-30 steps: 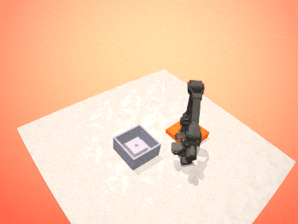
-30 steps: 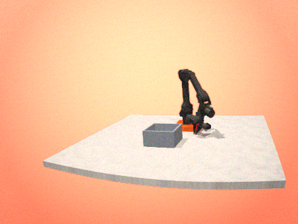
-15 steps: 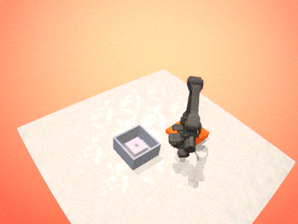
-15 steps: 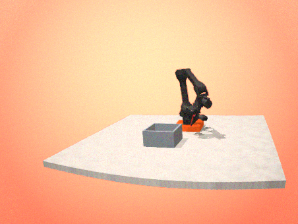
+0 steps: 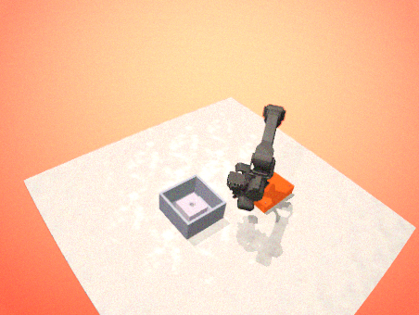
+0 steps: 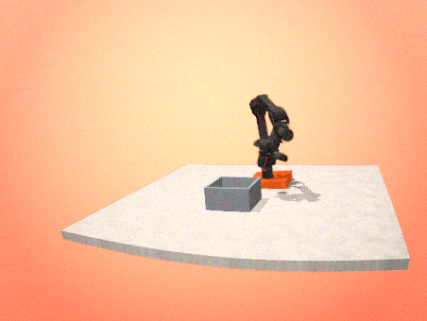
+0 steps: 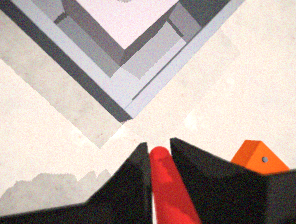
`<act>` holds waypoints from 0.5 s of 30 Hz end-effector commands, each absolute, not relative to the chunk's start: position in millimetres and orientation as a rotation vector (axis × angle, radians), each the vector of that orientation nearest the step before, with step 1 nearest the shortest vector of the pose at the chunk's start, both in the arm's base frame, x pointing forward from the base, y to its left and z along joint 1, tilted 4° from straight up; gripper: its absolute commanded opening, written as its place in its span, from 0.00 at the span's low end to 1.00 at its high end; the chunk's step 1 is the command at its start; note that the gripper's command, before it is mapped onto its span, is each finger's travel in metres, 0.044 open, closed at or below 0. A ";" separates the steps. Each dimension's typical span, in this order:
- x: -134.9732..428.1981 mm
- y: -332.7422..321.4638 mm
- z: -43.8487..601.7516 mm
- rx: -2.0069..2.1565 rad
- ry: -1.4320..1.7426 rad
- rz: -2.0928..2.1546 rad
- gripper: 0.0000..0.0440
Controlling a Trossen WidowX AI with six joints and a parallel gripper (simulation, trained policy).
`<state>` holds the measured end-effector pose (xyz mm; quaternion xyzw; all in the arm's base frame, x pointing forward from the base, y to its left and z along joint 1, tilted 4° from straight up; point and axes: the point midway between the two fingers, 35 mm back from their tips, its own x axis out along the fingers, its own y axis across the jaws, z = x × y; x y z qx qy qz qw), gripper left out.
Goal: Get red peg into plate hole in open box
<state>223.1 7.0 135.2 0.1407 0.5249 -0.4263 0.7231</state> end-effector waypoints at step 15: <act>265.6 -59.0 144.4 0.476 1.040 -1.064 0.00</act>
